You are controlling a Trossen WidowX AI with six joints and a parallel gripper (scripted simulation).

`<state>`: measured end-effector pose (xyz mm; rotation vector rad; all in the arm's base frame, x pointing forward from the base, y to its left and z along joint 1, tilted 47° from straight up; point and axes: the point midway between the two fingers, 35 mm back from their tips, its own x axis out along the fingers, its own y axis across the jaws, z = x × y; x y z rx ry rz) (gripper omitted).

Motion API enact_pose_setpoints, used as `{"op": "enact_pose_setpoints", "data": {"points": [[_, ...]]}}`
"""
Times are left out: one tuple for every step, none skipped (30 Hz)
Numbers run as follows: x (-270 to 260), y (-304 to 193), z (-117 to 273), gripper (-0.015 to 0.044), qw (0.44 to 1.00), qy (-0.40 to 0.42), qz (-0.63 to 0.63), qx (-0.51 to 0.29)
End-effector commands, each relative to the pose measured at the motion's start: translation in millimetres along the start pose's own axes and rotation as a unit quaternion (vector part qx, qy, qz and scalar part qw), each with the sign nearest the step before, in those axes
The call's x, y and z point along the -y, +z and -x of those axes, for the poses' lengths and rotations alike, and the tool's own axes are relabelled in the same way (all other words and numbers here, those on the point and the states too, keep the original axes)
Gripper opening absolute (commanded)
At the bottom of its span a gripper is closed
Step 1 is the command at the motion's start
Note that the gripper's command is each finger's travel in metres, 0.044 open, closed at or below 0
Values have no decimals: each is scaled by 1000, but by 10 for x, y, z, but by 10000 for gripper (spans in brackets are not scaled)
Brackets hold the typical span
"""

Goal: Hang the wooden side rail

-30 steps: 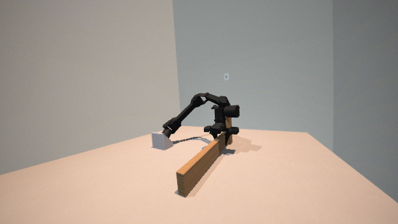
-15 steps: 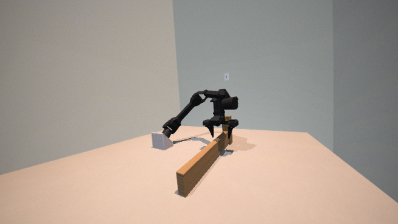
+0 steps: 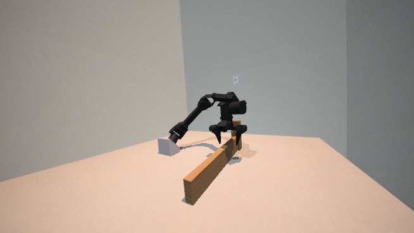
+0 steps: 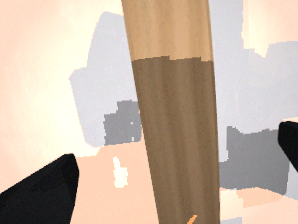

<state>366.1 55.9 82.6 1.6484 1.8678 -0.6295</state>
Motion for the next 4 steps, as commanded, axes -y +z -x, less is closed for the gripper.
{"op": "enact_pose_setpoints", "data": {"points": [[0, 0, -1, 440, 1000, 0, -1, 0], [0, 0, -1, 440, 1000, 0, -1, 0], [0, 0, -1, 440, 1000, 0, -1, 0], [0, 0, -1, 440, 1000, 0, -1, 0]]}}
